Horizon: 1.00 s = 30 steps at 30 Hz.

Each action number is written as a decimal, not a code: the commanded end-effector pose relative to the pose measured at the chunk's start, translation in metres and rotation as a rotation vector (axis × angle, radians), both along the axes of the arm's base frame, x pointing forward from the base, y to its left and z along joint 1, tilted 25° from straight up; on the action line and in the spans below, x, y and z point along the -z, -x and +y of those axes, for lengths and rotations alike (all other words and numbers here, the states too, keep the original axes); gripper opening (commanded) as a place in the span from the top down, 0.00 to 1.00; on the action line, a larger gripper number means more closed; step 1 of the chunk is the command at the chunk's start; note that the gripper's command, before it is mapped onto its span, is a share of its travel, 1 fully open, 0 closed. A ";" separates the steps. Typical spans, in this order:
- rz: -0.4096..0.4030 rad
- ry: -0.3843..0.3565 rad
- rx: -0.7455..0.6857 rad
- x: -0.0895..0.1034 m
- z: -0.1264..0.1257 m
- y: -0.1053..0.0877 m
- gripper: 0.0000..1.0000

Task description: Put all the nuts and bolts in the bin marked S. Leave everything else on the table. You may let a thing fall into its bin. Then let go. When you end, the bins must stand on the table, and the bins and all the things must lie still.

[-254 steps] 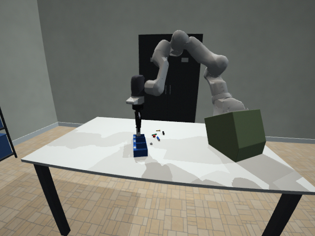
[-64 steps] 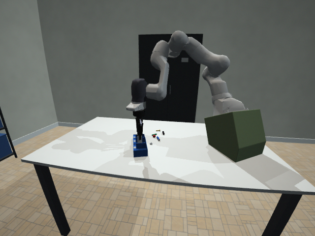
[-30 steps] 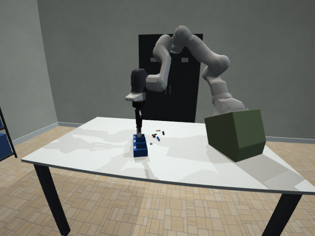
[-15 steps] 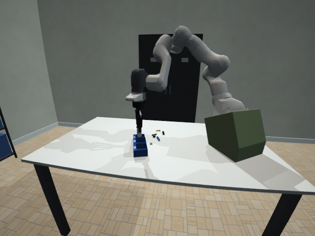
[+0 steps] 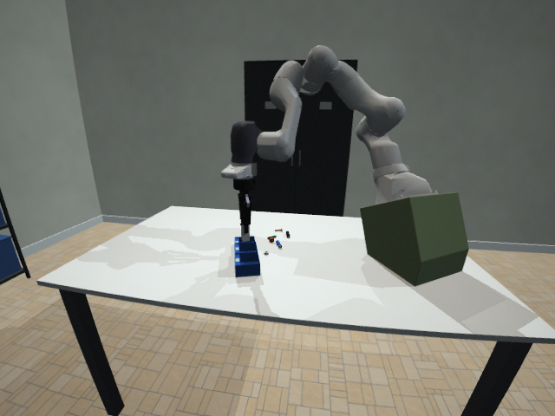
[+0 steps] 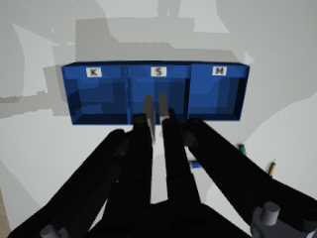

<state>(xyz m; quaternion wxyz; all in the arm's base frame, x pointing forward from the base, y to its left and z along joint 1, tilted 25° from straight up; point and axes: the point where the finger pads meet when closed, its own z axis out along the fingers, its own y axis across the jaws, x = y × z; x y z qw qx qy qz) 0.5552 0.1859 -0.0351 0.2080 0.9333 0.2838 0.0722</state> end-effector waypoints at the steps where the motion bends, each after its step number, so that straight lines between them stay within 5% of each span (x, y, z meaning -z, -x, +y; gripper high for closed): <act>1: 0.005 0.001 0.002 0.001 -0.001 0.002 0.95; 25: 0.005 0.001 0.002 0.001 -0.001 0.002 0.95; 30: 0.005 0.001 0.002 0.011 0.020 0.011 0.95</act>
